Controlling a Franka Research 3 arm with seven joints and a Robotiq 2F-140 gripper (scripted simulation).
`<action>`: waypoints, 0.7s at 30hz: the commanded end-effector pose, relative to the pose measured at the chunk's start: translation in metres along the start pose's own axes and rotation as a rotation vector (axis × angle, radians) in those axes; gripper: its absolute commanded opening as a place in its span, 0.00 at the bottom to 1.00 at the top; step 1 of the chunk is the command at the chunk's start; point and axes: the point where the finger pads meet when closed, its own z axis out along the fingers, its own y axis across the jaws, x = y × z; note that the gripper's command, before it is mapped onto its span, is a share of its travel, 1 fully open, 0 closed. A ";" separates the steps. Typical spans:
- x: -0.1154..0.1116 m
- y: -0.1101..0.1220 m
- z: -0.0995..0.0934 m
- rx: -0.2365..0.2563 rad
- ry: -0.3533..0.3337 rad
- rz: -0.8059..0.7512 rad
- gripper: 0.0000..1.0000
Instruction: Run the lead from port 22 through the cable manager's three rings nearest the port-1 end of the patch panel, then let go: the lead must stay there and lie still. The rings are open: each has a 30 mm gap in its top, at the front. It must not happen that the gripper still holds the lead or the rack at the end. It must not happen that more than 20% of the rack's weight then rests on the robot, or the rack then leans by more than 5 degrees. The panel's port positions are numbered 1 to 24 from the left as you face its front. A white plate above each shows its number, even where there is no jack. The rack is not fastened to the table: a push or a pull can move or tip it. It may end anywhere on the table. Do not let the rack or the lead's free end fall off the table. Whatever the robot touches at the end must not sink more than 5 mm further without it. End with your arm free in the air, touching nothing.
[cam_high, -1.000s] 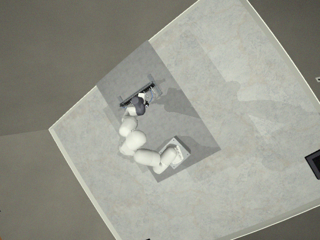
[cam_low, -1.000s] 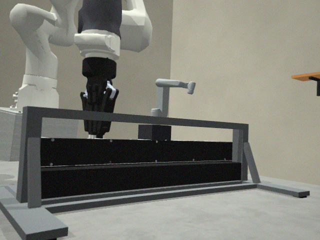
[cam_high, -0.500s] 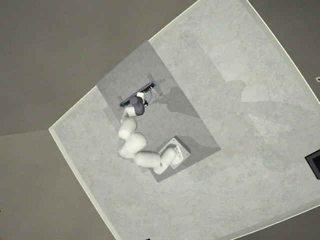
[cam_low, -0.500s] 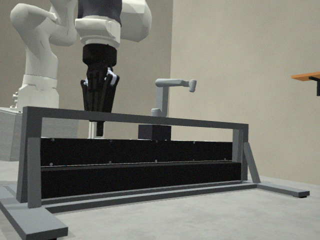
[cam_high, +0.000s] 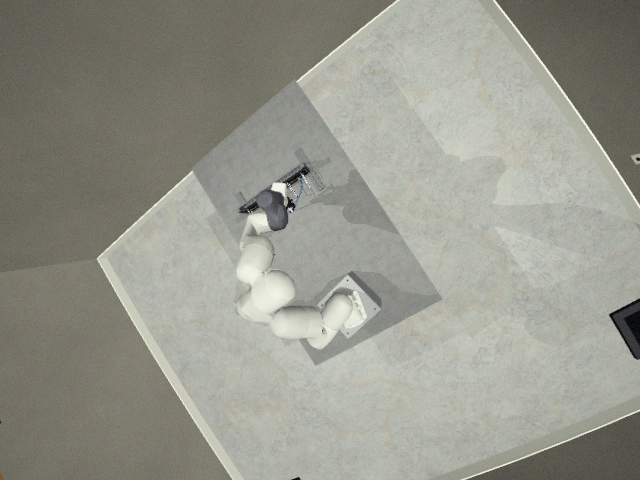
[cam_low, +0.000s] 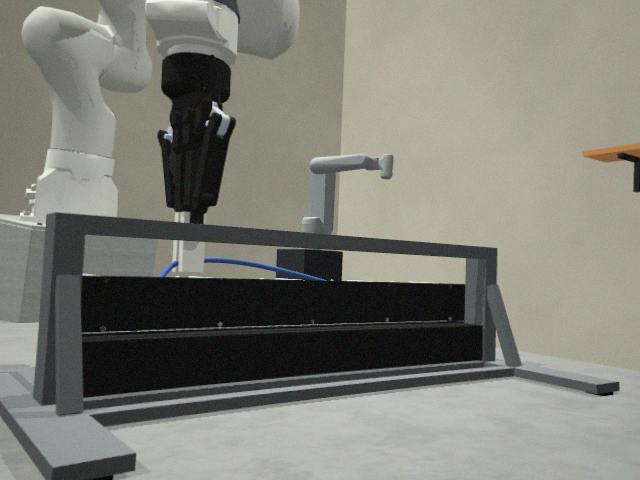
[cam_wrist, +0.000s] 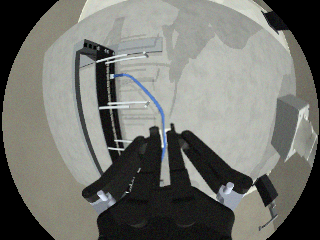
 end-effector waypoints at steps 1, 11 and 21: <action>-0.011 0.006 -0.005 -0.021 -0.013 0.003 0.00; -0.011 0.006 -0.014 -0.021 -0.013 0.003 0.00; -0.011 0.001 -0.015 -0.021 -0.012 0.012 0.00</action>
